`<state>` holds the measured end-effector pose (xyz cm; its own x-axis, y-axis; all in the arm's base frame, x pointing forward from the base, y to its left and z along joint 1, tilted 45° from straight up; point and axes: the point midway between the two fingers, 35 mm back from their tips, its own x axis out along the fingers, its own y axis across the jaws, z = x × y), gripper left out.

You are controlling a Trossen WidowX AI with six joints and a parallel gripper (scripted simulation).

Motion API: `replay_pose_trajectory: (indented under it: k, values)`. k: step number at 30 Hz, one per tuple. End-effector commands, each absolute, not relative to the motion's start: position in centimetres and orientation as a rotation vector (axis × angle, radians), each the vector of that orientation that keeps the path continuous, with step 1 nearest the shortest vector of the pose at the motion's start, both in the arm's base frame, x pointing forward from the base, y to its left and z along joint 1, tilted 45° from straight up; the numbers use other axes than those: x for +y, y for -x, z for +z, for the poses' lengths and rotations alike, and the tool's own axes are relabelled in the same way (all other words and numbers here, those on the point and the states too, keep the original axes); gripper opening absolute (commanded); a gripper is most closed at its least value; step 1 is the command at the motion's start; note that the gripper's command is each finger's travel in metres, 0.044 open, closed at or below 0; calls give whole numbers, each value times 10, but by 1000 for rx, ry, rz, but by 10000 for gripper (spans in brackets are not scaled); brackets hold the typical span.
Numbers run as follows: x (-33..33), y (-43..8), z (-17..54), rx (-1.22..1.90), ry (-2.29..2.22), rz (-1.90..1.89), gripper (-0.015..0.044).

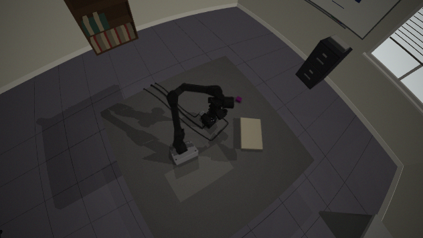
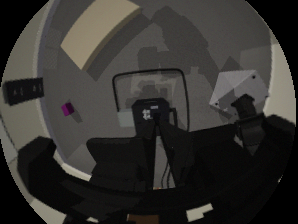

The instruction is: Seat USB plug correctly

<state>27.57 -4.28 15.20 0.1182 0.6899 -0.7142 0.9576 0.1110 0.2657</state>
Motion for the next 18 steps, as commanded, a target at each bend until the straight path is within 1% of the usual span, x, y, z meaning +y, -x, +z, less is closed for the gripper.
replay_pose_trajectory:
  k: [1,18]
  values:
    - [-41,-276,152,1633,-1647,-448,0]
    - [-37,-277,153,1633,-1648,-449,0]
